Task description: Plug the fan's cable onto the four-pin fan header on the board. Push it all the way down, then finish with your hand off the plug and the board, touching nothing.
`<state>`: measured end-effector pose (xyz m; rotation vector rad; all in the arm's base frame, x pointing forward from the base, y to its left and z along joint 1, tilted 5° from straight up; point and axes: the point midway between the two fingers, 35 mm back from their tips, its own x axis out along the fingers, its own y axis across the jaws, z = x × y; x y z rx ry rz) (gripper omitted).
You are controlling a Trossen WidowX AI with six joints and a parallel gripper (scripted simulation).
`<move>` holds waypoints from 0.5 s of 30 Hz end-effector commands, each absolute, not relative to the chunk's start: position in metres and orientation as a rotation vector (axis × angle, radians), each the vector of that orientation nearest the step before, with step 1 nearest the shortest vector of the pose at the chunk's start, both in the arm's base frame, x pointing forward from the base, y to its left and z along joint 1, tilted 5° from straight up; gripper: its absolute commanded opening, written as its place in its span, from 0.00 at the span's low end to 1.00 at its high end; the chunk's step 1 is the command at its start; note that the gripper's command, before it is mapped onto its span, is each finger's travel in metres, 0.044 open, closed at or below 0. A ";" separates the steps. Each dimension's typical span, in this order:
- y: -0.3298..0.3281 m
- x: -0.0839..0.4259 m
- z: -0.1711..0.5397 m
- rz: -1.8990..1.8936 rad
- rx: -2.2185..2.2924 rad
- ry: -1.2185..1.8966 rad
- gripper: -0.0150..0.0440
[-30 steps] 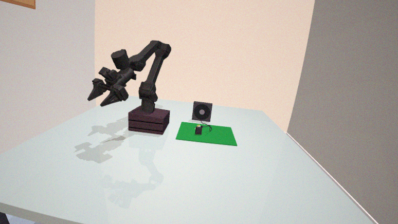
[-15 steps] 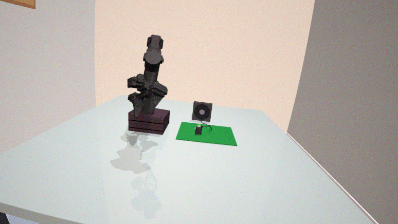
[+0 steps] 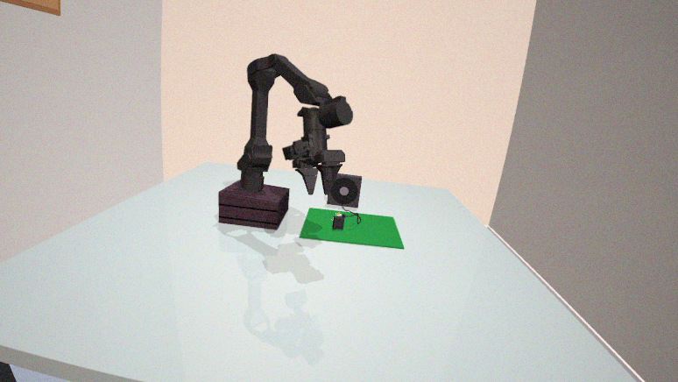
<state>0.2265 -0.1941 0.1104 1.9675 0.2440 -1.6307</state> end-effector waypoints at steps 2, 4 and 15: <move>-0.119 0.267 0.120 -1.778 2.144 0.308 1.00; -0.096 0.273 0.122 -1.842 2.173 0.318 1.00; -0.039 0.280 0.129 -2.020 2.201 0.316 1.00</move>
